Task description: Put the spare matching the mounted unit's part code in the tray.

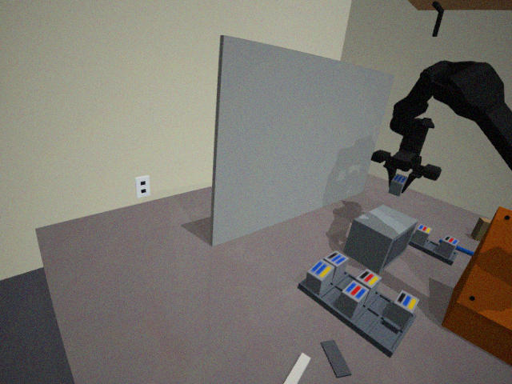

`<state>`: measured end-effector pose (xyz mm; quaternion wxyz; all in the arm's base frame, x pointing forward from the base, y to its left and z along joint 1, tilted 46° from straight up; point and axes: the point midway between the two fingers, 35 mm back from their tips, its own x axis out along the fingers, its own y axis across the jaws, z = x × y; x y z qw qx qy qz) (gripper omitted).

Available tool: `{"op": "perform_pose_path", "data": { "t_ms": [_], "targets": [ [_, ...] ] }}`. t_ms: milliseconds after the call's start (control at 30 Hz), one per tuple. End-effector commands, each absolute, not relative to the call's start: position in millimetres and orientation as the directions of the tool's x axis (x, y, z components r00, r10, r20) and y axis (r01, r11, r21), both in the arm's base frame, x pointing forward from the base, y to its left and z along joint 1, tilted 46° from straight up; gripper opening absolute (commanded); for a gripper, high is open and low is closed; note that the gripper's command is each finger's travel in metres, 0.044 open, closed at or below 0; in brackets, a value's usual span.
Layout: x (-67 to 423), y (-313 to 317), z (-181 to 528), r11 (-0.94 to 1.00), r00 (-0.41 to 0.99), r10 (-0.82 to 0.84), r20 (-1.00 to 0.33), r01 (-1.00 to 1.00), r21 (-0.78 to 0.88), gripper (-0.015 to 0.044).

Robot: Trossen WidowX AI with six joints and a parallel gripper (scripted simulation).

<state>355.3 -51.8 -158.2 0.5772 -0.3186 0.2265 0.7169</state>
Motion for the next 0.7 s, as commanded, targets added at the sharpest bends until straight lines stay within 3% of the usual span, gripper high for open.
{"op": "perform_pose_path", "data": {
  "t_ms": [0,667],
  "targets": [
    [350.7,-45.1,-166.4,-0.223,-0.137,0.690,-0.710,-0.974,-0.029,0.0000],
    [347.0,-25.8,-185.6,-0.223,-0.137,0.691,-0.710,-0.974,-0.029,0.0000]
  ]
}}
